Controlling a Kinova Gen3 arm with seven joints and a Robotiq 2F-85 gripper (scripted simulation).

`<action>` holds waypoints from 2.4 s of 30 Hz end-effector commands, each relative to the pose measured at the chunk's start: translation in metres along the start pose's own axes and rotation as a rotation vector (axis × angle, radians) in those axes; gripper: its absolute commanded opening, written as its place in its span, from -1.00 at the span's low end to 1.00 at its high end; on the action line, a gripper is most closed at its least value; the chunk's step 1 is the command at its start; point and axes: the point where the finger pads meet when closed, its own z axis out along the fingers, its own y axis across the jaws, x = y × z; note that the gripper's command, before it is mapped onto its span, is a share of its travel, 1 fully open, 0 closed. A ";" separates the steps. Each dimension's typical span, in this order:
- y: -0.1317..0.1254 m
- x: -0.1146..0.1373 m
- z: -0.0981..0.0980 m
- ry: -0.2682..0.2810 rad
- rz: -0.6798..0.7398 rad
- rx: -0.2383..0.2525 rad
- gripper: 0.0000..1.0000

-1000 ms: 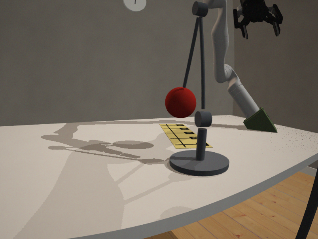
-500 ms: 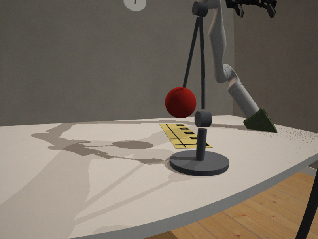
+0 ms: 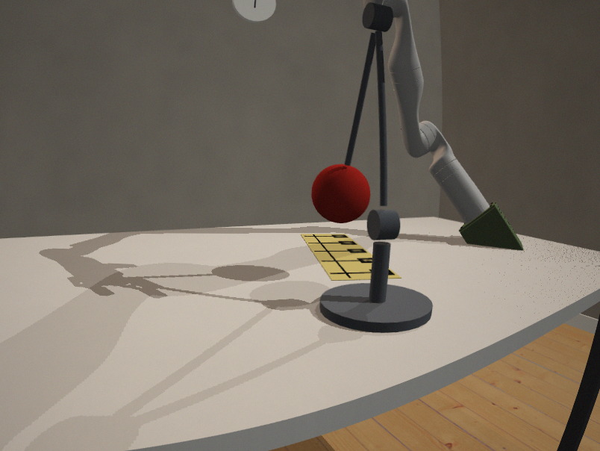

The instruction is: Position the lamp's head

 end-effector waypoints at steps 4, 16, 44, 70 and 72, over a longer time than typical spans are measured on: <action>-0.013 -0.025 -0.014 -0.066 -0.084 -0.027 1.00; -0.032 0.001 -0.029 -0.120 -0.160 -0.051 1.00; -0.094 0.171 -0.037 -0.135 -0.157 -0.061 1.00; -0.142 0.273 -0.057 -0.179 -0.147 -0.063 1.00; -0.144 0.278 -0.058 -0.176 -0.141 -0.062 1.00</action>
